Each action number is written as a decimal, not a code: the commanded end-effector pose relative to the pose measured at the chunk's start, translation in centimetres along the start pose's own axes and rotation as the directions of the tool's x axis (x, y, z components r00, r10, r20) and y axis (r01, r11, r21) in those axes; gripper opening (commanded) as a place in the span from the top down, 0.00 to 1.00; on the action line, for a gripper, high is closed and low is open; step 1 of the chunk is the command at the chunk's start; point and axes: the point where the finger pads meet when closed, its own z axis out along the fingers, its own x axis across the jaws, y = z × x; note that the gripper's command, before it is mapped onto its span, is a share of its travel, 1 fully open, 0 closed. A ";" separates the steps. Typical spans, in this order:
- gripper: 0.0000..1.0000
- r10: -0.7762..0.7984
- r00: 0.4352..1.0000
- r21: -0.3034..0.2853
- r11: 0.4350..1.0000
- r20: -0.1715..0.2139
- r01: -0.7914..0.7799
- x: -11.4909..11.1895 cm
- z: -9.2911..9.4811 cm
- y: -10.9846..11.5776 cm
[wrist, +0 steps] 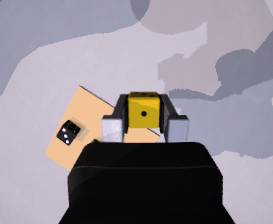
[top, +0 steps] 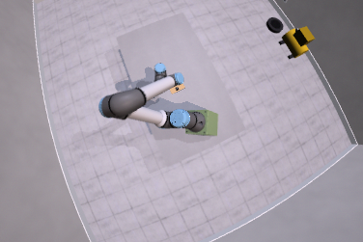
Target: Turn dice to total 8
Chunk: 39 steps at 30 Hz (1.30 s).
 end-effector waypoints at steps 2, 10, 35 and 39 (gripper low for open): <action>0.51 -0.015 1.000 -0.001 1.000 0.000 0.015 0.0 0.0 0.0; 0.51 -0.075 0.997 -0.001 0.997 0.000 0.075 0.0 0.0 -0.1; 0.51 -0.683 0.730 0.000 0.730 0.003 0.683 -0.4 0.5 -1.2; 0.51 -0.776 0.630 0.001 0.630 0.003 0.776 -0.4 0.5 -1.3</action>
